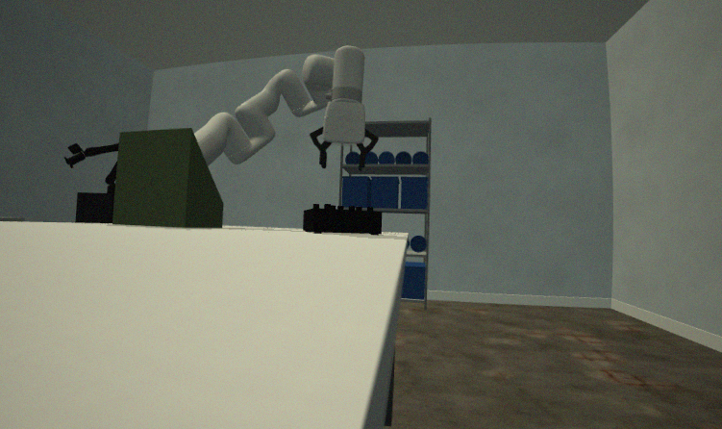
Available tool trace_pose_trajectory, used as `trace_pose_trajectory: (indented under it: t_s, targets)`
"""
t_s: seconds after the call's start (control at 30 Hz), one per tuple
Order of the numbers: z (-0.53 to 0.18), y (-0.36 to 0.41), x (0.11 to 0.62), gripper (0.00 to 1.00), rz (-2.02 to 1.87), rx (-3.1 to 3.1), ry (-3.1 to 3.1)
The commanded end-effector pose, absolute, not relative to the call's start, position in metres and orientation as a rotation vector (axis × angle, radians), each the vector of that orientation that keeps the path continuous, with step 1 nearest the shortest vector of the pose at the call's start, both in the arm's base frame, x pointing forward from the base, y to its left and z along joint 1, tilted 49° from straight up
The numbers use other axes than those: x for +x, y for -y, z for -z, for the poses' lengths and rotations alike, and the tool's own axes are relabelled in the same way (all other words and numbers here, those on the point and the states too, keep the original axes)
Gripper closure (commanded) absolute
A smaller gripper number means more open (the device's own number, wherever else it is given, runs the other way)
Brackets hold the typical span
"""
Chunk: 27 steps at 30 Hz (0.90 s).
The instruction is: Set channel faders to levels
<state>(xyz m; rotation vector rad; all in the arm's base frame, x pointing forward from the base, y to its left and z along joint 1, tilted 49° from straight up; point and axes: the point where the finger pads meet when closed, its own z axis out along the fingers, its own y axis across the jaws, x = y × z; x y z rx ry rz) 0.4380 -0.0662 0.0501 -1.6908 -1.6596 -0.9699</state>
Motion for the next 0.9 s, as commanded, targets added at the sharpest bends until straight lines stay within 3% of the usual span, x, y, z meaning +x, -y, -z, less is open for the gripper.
trace_pose_trajectory:
  t_s: [0.0,0.87]
  targets:
    - [-0.0144,0.0478,0.4439,0.0,1.148,-1.383,1.749]
    - [-0.009,0.0449,0.4439,0.0,1.226,-1.25,1.777]
